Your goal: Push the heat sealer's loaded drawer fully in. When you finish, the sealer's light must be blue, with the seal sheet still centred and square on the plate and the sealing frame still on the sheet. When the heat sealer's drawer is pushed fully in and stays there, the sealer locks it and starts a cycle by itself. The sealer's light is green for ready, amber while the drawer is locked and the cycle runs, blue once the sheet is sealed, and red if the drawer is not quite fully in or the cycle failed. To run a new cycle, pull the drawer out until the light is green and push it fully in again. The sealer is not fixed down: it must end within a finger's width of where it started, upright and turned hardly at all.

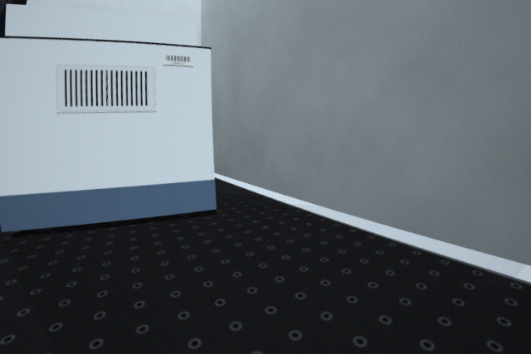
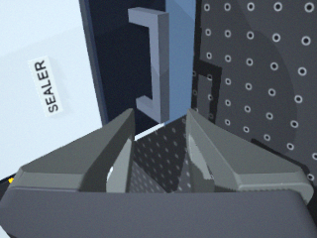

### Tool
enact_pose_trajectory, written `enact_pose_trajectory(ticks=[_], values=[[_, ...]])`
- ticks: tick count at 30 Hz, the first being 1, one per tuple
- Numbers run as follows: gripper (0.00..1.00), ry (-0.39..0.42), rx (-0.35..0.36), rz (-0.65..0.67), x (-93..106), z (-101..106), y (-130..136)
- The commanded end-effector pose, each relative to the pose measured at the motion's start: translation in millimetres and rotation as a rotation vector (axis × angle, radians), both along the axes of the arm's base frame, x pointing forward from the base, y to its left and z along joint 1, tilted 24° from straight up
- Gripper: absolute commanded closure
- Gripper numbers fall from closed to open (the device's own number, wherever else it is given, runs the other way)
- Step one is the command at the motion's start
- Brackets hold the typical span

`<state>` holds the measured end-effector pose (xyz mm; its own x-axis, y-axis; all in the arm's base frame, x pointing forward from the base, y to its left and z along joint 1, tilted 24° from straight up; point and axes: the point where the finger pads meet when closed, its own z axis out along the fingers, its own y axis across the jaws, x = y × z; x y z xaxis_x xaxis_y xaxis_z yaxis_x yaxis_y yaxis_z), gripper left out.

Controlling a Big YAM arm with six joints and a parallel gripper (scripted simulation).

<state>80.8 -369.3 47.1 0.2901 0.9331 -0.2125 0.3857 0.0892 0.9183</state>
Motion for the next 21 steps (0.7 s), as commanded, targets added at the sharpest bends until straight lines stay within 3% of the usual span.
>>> enact_pose_trajectory(ticks=[1,16,17,21], values=[[0.7,0.019,-0.057,0.011,-8.0,12,-8],[0.7,0.014,-0.032,0.02,-6.3,6,-1],[0.7,0.02,-0.06,0.011,-16.2,16,-6],[0.7,0.022,-0.061,0.01,-30.9,21,-1]])
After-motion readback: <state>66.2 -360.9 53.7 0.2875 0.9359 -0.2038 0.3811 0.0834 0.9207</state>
